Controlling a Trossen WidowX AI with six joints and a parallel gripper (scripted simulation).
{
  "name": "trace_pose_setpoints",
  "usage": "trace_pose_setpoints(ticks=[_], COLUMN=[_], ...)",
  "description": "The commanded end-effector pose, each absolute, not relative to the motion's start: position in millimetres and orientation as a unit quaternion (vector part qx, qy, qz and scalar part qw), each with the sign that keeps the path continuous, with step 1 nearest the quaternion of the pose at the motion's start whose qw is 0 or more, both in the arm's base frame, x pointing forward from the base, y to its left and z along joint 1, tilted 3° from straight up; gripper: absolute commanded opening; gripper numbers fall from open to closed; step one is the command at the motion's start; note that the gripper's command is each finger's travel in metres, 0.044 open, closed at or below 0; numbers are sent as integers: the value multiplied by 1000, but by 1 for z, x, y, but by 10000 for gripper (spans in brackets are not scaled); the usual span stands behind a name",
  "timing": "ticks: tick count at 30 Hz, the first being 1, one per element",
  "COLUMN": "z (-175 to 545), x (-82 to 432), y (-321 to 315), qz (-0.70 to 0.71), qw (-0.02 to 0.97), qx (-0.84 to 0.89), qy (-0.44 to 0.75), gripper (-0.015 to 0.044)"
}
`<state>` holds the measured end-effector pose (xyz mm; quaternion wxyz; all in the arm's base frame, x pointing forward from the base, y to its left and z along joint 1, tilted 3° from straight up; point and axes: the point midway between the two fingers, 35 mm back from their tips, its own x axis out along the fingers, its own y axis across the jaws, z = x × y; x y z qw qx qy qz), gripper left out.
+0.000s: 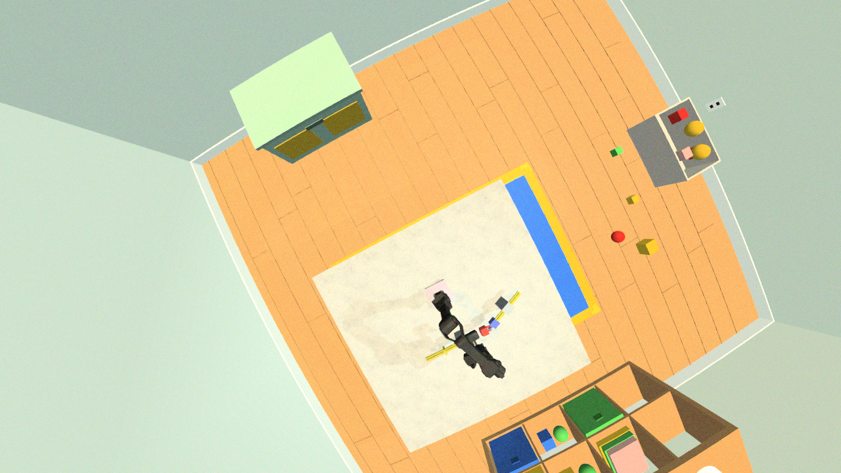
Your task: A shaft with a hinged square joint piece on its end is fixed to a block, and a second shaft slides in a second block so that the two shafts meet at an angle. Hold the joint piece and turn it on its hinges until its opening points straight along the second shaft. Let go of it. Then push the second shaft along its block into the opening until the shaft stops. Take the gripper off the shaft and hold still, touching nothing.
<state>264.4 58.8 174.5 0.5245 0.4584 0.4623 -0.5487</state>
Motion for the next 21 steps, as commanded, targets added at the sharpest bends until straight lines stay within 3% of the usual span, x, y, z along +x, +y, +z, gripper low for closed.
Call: trace_pose_setpoints(ticks=[1,21], z=[173,117], x=[265,267], y=[59,58], qz=[-570,-571], qw=[508,507], qx=[478,479], qy=[435,434], gripper=[440,440])
